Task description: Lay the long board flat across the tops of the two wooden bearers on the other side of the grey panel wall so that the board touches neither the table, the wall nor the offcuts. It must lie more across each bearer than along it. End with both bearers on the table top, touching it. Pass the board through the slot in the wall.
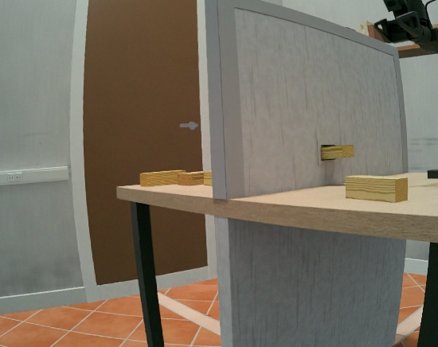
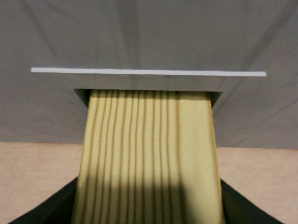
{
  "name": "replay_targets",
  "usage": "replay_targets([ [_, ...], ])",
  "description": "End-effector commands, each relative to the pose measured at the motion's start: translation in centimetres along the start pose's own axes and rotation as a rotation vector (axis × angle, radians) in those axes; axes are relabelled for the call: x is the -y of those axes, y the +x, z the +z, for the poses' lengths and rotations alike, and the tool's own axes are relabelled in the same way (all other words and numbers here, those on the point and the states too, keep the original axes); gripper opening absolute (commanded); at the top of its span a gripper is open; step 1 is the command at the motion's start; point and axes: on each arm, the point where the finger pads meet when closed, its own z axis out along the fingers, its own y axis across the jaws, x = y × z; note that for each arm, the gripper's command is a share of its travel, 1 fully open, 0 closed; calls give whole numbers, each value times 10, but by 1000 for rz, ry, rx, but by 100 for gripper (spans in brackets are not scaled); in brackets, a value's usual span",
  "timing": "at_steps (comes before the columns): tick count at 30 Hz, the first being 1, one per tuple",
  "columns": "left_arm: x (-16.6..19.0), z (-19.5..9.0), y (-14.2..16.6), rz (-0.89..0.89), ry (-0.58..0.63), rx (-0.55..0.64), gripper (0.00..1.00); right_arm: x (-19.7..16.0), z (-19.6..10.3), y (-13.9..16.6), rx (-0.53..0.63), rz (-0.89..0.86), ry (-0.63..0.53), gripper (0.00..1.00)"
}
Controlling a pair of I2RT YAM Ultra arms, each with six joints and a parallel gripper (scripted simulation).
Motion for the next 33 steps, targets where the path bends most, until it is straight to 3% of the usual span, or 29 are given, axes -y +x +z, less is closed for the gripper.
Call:
replay_targets([
  [1,-3,9,12,-29,-44,-19,77,16,-16,-26,48,-49,48,0],
  [3,-3,9,12,-29,-44,-19,77,16,-16,-26,48,-49,48,0],
  [4,-6,-9,-37,-6,-48,104,77,16,-16,-26,48,-49,48,0],
  [6,-13,-15,-53,2,-75,145,77,16,-16,-26,48,-49,48,0],
  [11,-16,-3,-38,0,-83,108,77,16,-16,-26,48,-49,48,0],
  [20,-13,-10,-53,-5,-77,145,77,15,-22,-21,41,-42,46,0],
  [26,-13,-10,-53,-5,-76,145,77,-3,-26,4,12,-4,6,0],
  [33,-13,-10,-53,-5,-76,145,77,6,-40,2,18,-27,28,0],
])
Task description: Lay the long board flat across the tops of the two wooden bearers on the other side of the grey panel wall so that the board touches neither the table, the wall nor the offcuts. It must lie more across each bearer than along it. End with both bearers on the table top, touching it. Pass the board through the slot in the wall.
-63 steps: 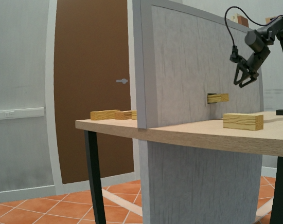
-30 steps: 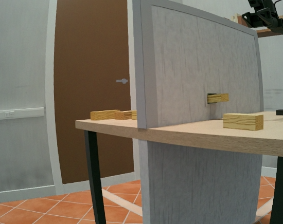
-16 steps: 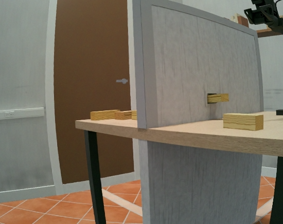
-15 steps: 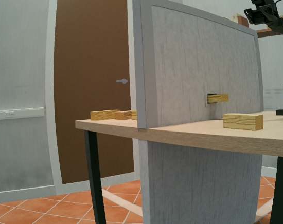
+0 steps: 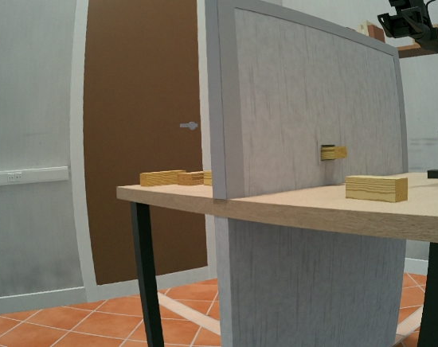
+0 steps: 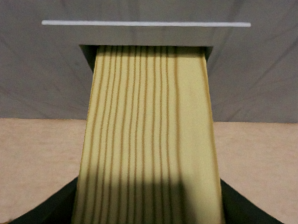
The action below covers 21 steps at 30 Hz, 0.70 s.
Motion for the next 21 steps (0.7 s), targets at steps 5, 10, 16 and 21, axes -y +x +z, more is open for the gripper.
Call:
replay_targets([
  [5,1,-7,-39,-2,-1,92,77,1,-23,-10,28,-26,17,0],
  [10,1,-7,-39,-2,-1,92,77,9,-34,-14,37,-51,39,0],
  [16,1,-7,-39,-2,-1,92,77,9,-43,-10,40,-58,43,0],
  [21,1,-7,-39,-2,-1,92,77,7,-43,-4,38,-44,43,0],
])
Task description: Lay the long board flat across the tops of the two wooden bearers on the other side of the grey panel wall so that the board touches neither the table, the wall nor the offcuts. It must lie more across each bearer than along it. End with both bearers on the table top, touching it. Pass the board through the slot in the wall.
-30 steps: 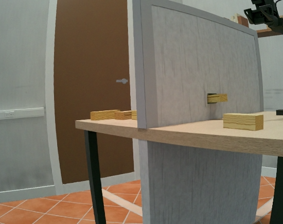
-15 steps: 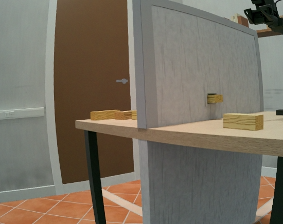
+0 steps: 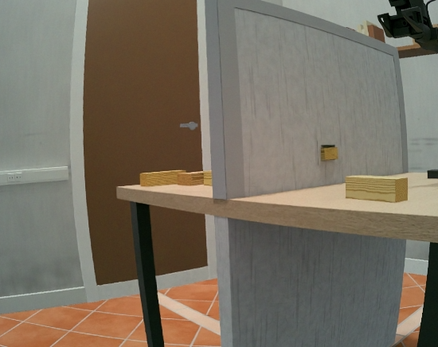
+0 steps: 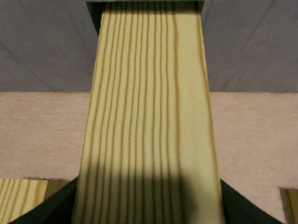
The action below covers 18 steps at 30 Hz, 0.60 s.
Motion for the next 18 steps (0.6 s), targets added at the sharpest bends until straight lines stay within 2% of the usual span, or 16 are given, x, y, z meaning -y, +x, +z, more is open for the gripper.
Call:
replay_targets([
  [1,1,-7,-39,-2,-1,92,77,0,-19,-20,60,-52,16,0],
  [5,1,-7,-39,-2,-1,92,77,8,-29,-24,70,-77,36,0],
  [18,1,-7,-39,-2,-1,92,77,5,-41,-13,79,-74,29,0],
])
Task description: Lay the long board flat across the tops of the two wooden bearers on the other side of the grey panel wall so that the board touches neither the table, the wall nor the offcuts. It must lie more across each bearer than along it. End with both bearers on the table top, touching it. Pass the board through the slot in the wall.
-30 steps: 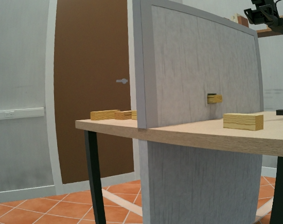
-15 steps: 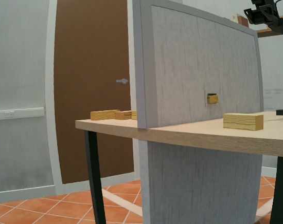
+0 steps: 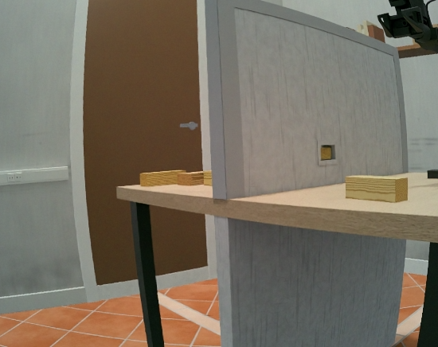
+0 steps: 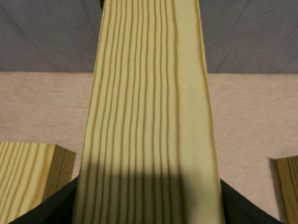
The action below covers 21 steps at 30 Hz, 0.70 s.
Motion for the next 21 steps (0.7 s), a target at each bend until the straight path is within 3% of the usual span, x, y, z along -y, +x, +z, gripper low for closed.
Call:
replay_targets([
  [1,1,-7,-39,-2,-1,92,77,7,-25,-33,92,-77,32,0],
  [21,1,-7,-39,-2,-1,92,77,10,-48,-15,84,-80,43,0],
])
